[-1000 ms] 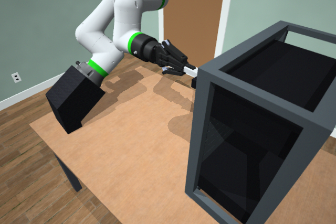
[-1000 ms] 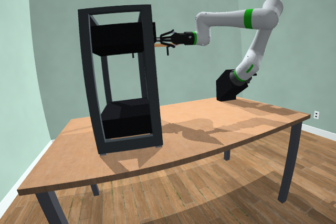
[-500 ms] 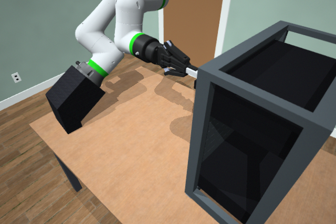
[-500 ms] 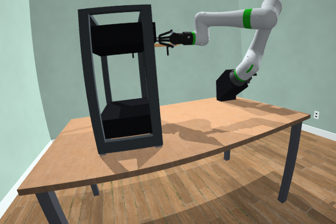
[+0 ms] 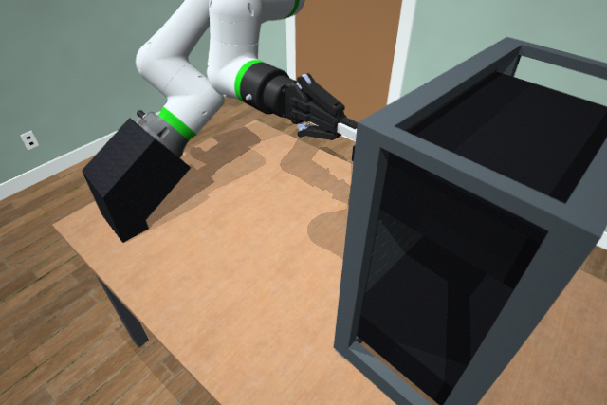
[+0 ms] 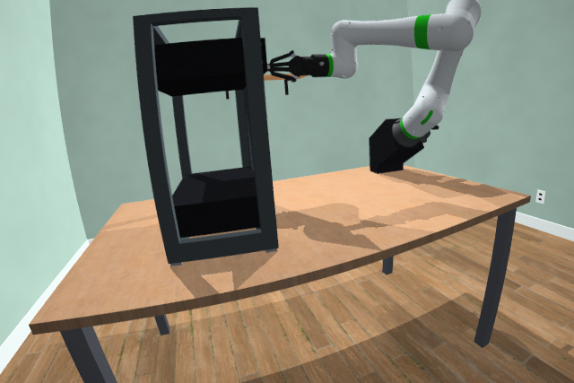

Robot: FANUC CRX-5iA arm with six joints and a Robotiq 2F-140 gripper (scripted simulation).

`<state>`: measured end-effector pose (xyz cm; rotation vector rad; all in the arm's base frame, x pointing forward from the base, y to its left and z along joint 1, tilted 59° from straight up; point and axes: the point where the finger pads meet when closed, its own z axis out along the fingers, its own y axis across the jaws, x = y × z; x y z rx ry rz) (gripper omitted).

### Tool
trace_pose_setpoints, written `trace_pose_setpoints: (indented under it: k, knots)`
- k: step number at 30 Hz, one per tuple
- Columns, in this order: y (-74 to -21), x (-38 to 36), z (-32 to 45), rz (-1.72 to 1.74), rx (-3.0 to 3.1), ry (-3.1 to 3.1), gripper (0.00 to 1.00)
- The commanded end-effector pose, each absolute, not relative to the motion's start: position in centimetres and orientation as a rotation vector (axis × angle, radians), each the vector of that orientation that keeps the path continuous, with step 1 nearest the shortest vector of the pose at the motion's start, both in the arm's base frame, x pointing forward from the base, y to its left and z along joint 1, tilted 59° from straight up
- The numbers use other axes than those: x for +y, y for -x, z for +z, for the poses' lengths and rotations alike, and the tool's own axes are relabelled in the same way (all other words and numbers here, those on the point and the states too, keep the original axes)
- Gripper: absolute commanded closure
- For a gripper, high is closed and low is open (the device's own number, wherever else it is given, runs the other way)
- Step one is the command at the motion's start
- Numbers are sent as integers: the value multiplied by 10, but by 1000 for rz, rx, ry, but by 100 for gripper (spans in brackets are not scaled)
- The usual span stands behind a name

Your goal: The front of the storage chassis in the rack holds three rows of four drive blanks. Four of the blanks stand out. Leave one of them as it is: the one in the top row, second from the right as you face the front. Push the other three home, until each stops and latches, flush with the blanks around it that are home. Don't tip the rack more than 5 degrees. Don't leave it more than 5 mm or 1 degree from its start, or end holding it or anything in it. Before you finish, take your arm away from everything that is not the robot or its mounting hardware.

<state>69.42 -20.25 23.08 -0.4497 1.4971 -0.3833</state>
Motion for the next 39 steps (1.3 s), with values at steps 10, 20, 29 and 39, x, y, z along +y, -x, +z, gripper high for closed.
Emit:
trace_pose_setpoints:
  k: [10, 20, 29, 39]
  knots:
    - [-696, -202, 231, -383, 1497, 450, 100]
    - [-698, -202, 231, -383, 1497, 450, 100]
    - [-700, -202, 231, -383, 1497, 450, 100]
    - [-701, -202, 231, -383, 1497, 450, 100]
